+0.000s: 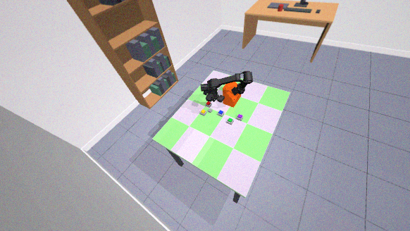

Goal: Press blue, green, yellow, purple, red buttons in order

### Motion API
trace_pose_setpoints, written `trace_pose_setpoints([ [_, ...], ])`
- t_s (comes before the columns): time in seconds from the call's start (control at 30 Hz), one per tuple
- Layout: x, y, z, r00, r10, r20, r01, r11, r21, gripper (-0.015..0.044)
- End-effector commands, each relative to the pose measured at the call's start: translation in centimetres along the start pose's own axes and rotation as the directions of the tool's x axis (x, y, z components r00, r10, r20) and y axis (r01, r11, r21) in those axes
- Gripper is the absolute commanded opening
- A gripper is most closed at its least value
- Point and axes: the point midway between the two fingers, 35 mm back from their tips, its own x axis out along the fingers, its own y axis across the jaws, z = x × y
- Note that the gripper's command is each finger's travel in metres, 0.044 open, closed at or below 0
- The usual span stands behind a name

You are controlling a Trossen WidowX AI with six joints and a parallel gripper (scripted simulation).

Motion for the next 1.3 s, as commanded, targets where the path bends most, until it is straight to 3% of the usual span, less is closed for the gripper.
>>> trace_pose_setpoints([
  [0.0, 0.9, -5.5, -1.5, 1.000, 0.013, 0.002, -0.013, 0.999, -0.030, 0.0020],
  [0.17, 2.6, -10.0, -3.8, 0.999, 0.040, 0.002, -0.040, 0.997, -0.060, 0.0020],
  [0.43, 3.1, -10.4, -4.0, 0.999, 0.043, 0.003, -0.043, 0.997, -0.063, 0.0020],
  [0.6, 9.0, -10.1, -4.0, 0.999, 0.045, 0.003, -0.045, 0.997, -0.064, 0.0020],
  [1.27, 11.5, -9.9, -3.9, 0.999, 0.046, 0.004, -0.046, 0.997, -0.064, 0.0020],
])
